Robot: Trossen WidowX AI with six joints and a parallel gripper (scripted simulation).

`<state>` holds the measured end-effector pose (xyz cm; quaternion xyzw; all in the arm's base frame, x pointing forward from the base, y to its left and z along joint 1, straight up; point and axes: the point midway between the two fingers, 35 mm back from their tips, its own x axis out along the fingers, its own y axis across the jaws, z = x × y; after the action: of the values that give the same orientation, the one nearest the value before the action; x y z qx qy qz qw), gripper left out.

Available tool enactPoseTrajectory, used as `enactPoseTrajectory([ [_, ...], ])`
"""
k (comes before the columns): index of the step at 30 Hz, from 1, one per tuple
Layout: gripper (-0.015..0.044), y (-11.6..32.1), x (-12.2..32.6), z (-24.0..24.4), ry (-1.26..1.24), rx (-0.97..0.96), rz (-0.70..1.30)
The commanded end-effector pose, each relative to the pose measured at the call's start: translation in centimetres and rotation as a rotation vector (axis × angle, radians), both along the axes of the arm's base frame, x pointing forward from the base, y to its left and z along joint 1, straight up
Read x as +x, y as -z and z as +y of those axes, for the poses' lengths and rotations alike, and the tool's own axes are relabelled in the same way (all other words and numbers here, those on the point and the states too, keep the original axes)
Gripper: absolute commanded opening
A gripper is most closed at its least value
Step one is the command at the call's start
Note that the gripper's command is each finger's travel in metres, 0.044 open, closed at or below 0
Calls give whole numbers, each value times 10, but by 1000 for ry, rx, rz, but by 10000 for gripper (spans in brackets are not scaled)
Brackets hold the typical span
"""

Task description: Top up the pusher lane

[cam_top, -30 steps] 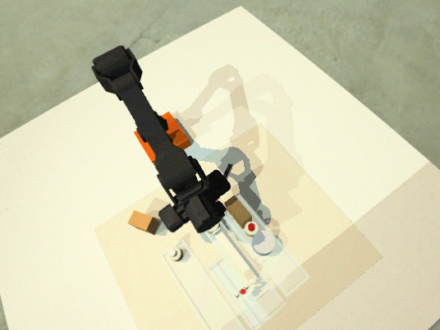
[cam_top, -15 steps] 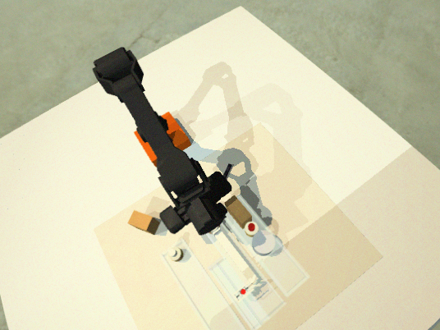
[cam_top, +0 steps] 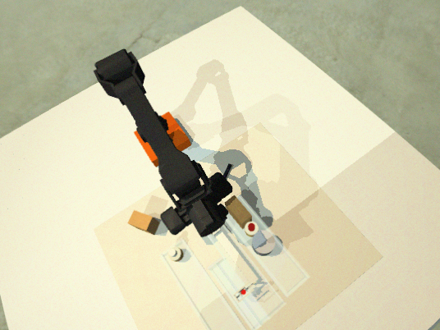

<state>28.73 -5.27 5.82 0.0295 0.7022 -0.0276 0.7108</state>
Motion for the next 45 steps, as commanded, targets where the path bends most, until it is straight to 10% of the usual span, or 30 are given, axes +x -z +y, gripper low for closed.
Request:
enactPoseTrajectory([
  [1, 0, -2, 8, -2, 6, -7, -16],
  [45, 0, -2, 27, -3, 6, -7, -18],
])
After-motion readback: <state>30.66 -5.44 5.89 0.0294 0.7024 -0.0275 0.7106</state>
